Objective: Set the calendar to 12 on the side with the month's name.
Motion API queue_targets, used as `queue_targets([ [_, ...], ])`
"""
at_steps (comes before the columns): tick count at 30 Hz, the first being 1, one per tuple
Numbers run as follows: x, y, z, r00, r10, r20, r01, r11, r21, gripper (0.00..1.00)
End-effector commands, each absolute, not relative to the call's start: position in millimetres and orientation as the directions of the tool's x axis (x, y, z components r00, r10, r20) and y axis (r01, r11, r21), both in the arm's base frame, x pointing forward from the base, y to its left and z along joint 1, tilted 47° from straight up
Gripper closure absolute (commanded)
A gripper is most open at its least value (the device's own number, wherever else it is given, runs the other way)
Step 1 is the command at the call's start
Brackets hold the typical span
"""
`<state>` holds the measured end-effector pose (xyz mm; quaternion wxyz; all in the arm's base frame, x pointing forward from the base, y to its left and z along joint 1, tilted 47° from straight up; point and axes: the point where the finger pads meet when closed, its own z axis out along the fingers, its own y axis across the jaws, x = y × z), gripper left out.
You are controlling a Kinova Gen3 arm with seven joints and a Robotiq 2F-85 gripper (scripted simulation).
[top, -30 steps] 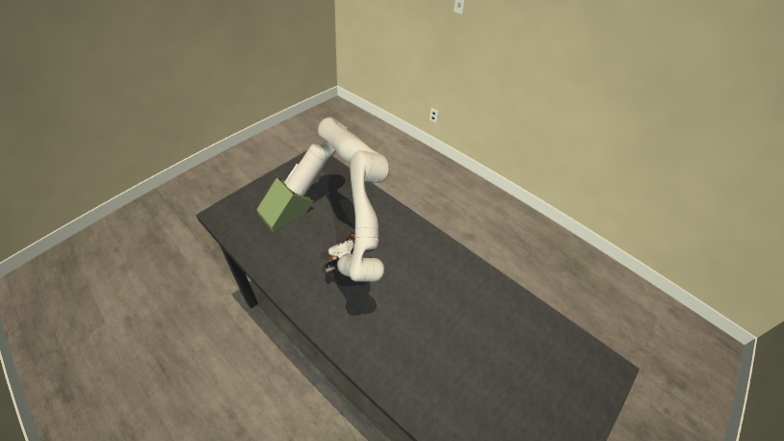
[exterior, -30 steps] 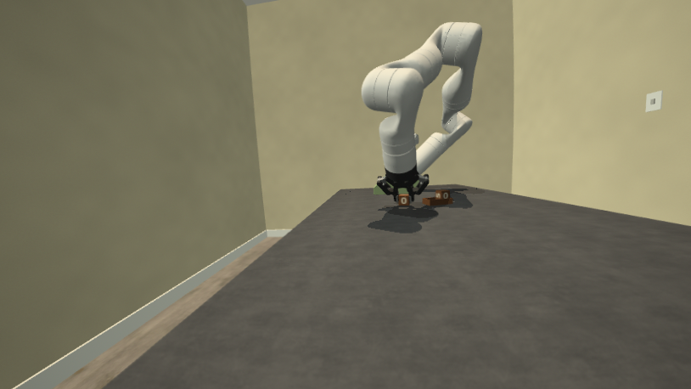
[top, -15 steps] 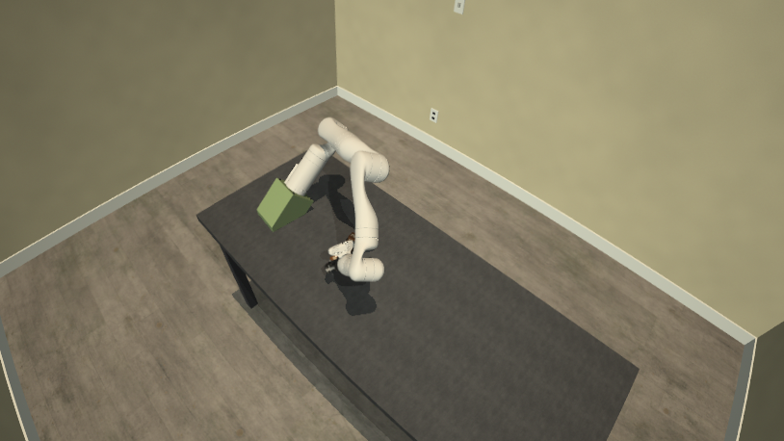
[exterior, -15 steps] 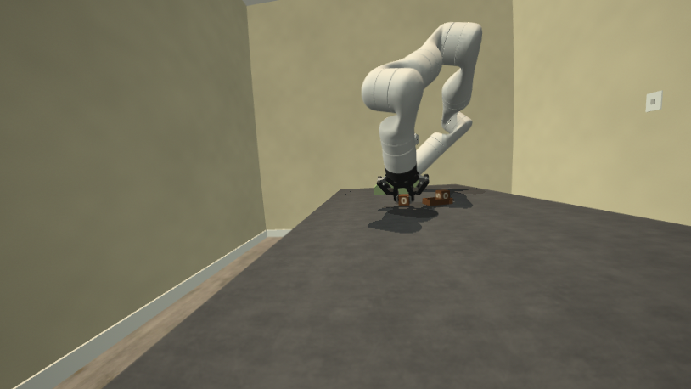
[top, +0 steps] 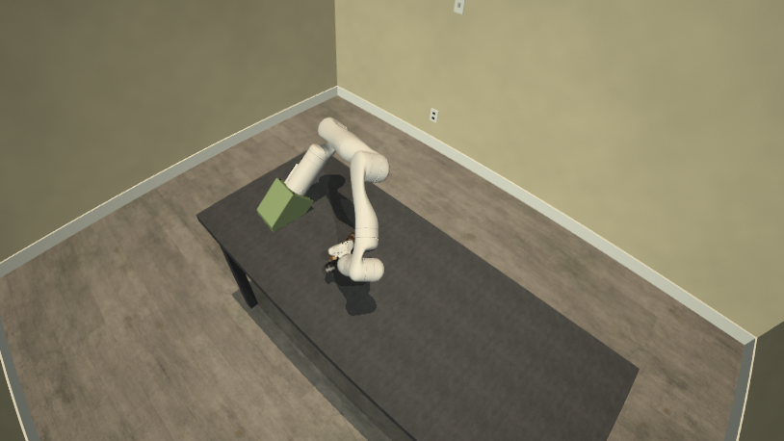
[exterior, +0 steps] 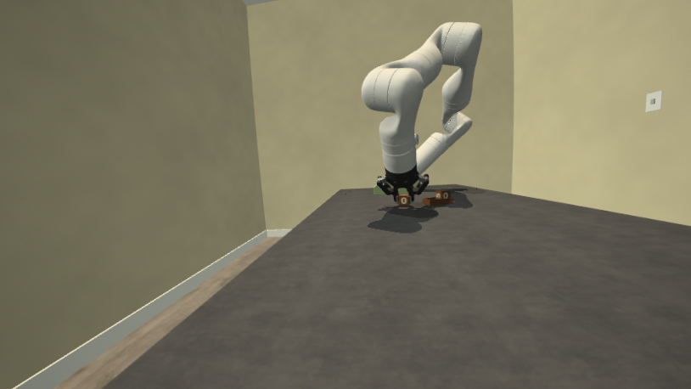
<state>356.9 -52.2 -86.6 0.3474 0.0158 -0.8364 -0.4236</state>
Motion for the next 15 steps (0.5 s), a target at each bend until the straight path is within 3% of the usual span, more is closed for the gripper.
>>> queue_targets([
  [1, 357.2, -53.1, -86.1, -0.759, -0.319, 0.567, 0.268, 0.641, 0.719, 0.74],
  [15, 357.5, -51.2, -87.9, -0.759, -0.319, 0.567, 0.268, 0.641, 0.719, 0.74],
])
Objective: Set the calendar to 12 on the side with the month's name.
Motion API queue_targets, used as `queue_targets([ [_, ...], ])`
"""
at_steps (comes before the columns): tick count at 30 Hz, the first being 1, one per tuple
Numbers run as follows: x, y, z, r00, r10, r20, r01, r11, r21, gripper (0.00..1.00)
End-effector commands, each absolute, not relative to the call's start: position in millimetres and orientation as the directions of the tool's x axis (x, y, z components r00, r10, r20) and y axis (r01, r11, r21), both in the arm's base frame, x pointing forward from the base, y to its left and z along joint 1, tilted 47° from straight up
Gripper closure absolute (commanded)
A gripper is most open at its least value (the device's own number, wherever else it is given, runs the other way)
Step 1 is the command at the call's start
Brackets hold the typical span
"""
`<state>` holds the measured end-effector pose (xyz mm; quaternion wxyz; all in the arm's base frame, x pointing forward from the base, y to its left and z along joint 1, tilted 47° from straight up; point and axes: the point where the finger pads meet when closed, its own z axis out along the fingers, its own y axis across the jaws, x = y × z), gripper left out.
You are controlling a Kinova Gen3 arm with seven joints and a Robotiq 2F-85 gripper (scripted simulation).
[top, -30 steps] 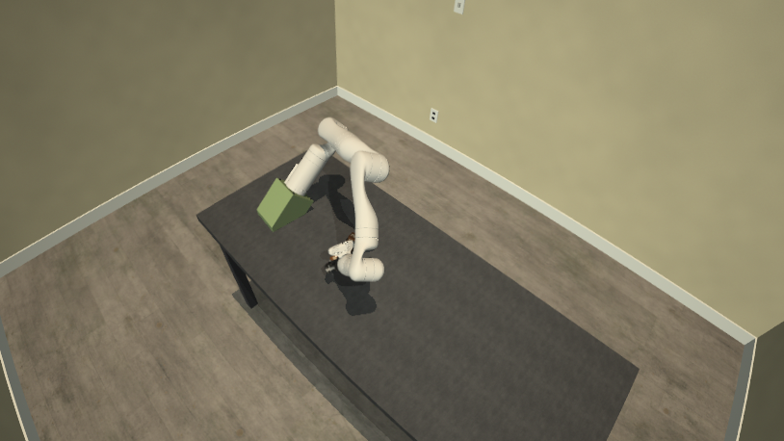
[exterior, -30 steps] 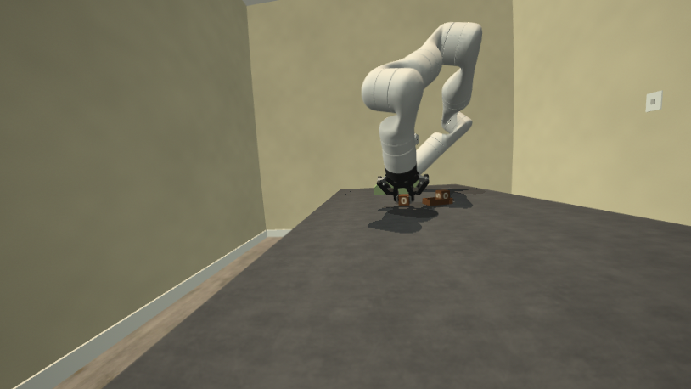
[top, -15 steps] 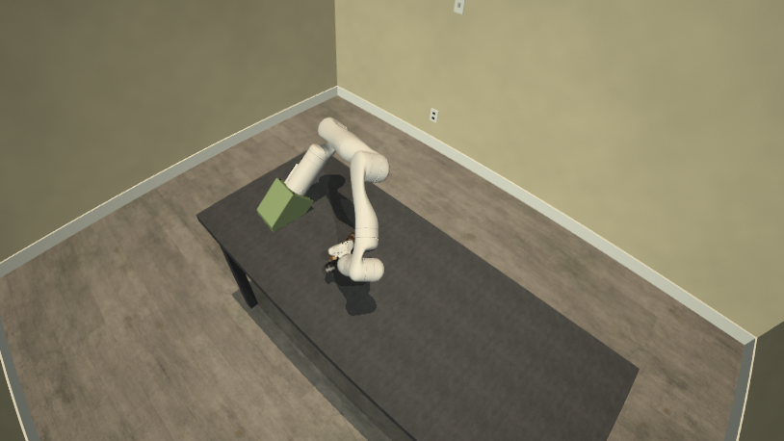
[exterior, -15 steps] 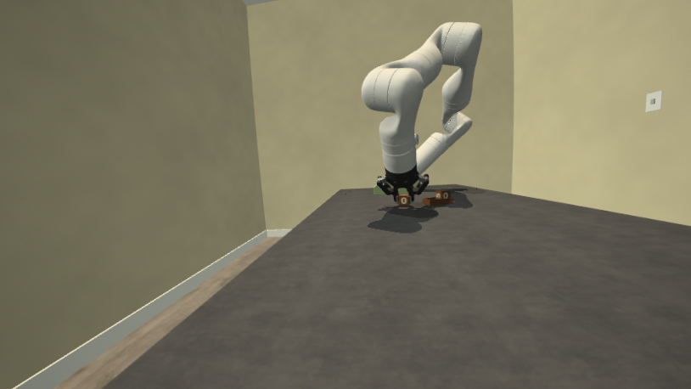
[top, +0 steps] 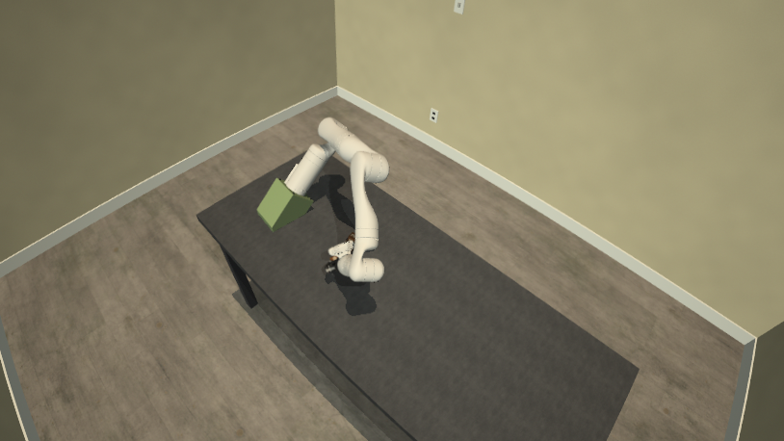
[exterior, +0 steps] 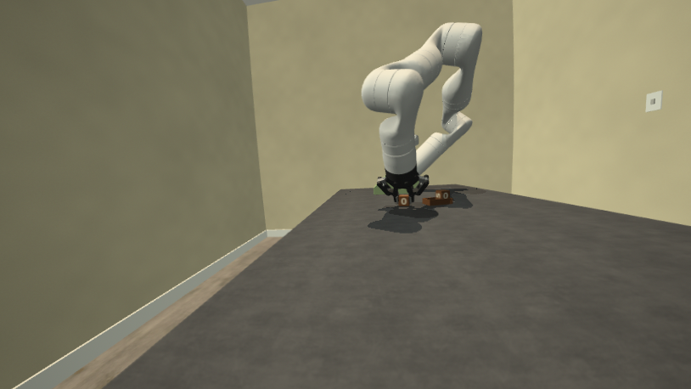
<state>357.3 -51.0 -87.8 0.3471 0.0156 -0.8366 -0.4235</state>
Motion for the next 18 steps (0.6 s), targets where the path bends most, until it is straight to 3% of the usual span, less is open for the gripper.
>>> queue_targets([
  [1, 357.6, -51.0, -88.2, -0.759, -0.319, 0.567, 0.268, 0.641, 0.719, 0.74],
  [18, 357.7, -49.9, -89.2, -0.759, -0.319, 0.567, 0.268, 0.641, 0.719, 0.74],
])
